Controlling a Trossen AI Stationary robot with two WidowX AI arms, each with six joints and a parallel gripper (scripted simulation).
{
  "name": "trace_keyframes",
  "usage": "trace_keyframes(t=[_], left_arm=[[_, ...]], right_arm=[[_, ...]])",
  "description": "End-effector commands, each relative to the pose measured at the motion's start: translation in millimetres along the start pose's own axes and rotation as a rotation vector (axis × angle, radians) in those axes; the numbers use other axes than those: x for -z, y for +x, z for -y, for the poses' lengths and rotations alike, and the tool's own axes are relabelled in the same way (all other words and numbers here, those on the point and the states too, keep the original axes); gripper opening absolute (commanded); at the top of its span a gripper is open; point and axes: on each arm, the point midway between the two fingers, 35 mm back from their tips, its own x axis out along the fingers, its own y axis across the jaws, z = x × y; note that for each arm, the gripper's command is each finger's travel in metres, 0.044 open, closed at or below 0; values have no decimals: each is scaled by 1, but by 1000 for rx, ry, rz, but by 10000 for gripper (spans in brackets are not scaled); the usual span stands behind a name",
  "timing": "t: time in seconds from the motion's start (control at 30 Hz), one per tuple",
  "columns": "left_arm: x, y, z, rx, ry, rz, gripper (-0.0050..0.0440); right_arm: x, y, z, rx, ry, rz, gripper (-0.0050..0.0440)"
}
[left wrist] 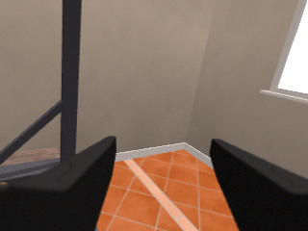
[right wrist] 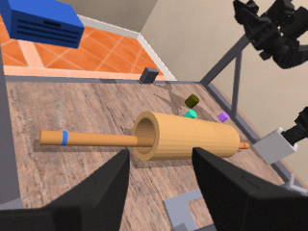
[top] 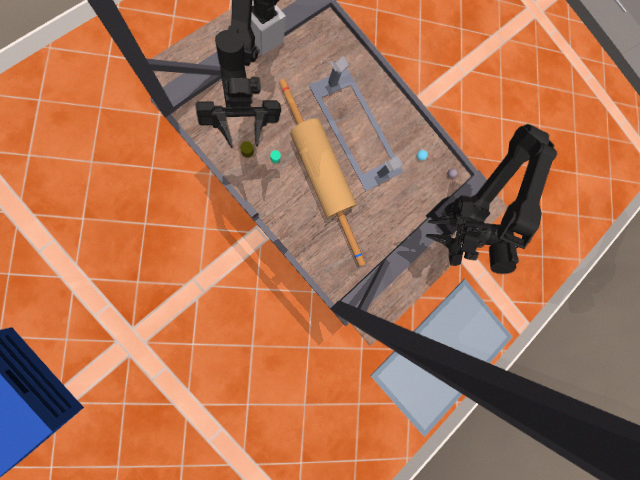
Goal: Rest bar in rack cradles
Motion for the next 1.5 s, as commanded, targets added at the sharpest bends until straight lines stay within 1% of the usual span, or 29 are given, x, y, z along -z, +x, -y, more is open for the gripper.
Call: trace_keyframes(t=[0.0, 0.57, 0.6, 1.2, 1.23, 1.47], left_arm=[[-15, 0, 1, 3, -11, 30, 265], [-15, 0, 1, 3, -11, 30, 265], [-15, 0, 1, 3, -11, 30, 400], [-15, 0, 1, 3, -11, 30, 400], [-15, 0, 1, 3, -11, 30, 400], [-15, 0, 1, 3, -11, 30, 400]], right_arm=[[-3, -1, 1, -2, 9, 4, 189], [-3, -1, 1, -2, 9, 4, 189], [-3, -1, 1, -2, 9, 4, 189], [-3, -1, 1, -2, 9, 4, 189], [-3, -1, 1, -2, 9, 4, 400], [-3, -1, 1, -2, 9, 4, 400]])
